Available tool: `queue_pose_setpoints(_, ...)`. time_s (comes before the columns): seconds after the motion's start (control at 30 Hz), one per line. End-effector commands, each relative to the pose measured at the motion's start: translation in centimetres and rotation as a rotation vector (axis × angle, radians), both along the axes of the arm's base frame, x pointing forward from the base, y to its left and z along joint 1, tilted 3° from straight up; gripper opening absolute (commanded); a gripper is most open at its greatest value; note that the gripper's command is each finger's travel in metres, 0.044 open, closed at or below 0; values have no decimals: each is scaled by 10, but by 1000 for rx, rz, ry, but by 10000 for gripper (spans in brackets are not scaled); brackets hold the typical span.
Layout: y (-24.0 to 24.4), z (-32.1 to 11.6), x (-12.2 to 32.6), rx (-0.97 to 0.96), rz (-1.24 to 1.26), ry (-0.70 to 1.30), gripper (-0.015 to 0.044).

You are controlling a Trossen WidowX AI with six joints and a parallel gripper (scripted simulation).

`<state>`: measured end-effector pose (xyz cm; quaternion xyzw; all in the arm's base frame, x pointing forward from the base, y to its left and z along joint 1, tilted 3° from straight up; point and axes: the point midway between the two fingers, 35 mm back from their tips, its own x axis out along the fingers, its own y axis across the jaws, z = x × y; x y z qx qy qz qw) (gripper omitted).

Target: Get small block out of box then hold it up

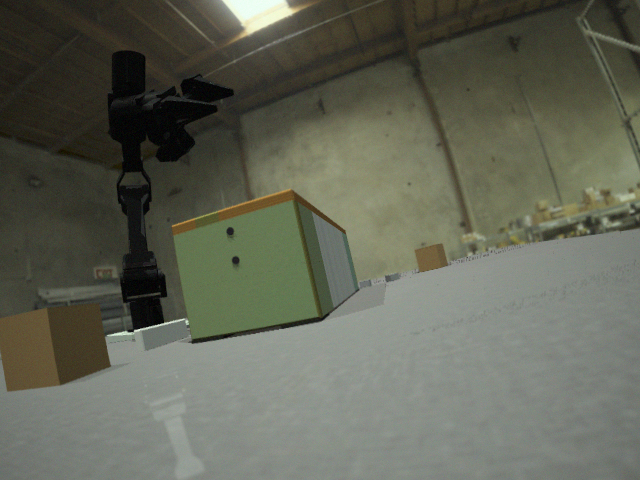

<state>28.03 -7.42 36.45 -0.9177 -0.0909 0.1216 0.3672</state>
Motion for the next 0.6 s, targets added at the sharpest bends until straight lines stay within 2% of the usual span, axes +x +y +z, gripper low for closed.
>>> queue_pose_setpoints(0.0,0,-1,1,19,-4,9,400)
queue_pose_setpoints(0.07,-2,-7,5,166,-34,83,400)
queue_pose_setpoints(0.3,-5,-42,23,920,-274,475,400)
queue_pose_setpoints(0.57,-1,-84,31,1684,-739,857,400)
